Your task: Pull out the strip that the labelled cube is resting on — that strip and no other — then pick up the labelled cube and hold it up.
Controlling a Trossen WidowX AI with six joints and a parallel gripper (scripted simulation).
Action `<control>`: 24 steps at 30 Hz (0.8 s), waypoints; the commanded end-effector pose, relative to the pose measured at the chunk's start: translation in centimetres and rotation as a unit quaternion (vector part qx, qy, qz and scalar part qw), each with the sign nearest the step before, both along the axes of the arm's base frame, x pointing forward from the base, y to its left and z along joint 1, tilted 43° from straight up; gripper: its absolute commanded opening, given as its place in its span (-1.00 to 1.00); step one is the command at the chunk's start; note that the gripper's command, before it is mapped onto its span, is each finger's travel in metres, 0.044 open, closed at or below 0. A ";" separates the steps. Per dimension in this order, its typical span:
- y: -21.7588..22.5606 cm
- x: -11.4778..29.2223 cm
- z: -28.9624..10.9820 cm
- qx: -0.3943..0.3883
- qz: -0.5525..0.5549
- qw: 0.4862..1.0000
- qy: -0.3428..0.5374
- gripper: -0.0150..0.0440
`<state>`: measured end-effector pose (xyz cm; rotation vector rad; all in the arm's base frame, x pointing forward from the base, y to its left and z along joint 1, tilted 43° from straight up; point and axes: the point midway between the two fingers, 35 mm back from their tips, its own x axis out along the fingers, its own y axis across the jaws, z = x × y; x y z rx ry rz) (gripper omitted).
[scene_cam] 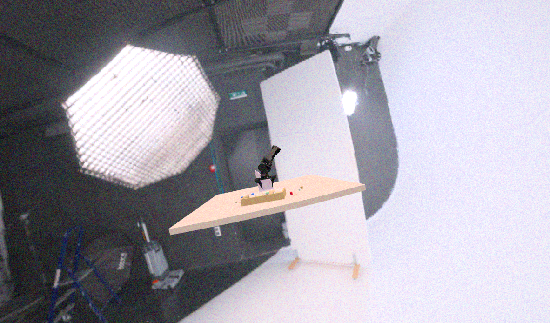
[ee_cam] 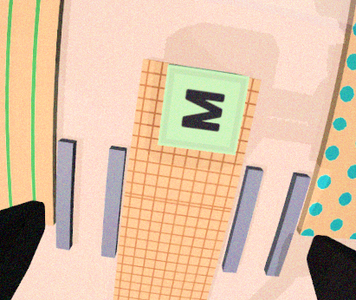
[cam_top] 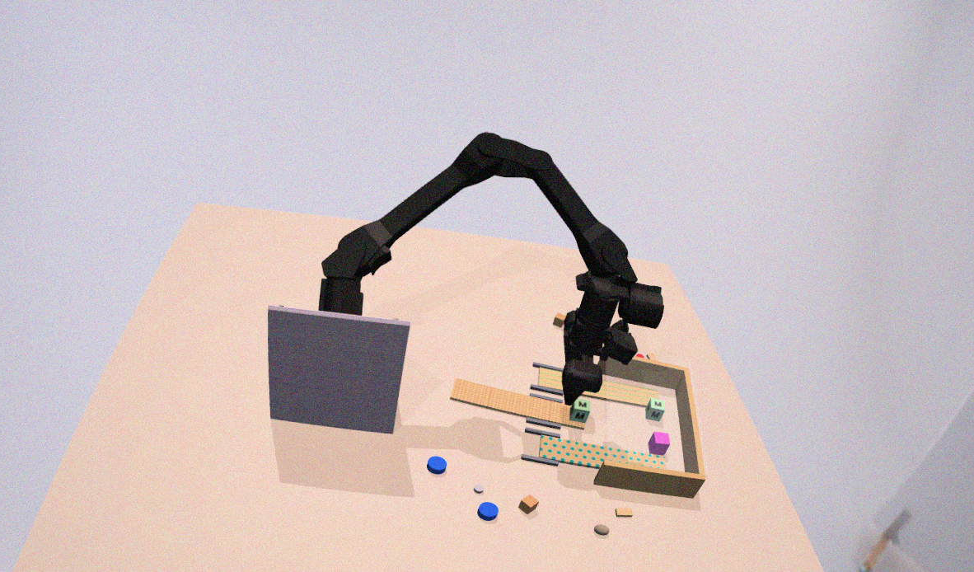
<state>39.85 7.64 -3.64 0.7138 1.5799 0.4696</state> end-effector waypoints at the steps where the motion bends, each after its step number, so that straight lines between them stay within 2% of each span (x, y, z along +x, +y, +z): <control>1: -0.3 1.5 -0.2 -0.001 0.002 1.000 0.000 1.00; 6: -0.6 3.0 -0.4 -0.001 0.002 1.000 0.000 1.00; 13: 0.0 3.0 -1.1 -0.001 0.002 1.000 0.000 0.38; 24: 1.2 3.0 -2.4 -0.001 0.002 1.000 0.000 0.36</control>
